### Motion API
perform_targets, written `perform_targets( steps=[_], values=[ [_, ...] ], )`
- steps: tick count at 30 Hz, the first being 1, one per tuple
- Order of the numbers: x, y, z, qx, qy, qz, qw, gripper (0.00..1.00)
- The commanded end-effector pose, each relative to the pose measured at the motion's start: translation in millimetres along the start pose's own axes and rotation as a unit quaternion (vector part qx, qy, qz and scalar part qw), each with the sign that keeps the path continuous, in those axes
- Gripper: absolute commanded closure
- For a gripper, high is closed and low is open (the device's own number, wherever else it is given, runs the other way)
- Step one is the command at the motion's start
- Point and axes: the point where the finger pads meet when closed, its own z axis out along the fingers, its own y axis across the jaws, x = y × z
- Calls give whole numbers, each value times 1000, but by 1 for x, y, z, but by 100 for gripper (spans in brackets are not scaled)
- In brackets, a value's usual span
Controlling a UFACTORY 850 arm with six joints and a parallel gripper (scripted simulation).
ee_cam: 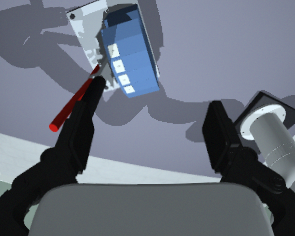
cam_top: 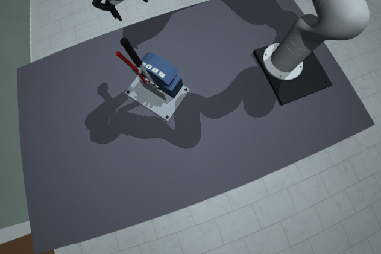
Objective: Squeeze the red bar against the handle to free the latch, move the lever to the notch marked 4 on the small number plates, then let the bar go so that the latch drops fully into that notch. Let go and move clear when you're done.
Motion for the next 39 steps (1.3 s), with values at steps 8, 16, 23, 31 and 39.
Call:
perform_targets(
  steps=[8,16,23,31,39],
  values=[
    [-51,-77,-25,20,-17,-141,990,0],
    [-51,-77,-25,20,-17,-141,990,100],
    [-51,-77,-25,20,-17,-141,990,100],
    [-51,-77,-25,20,-17,-141,990,100],
    [-51,-77,-25,20,-17,-141,990,100]
  ],
)
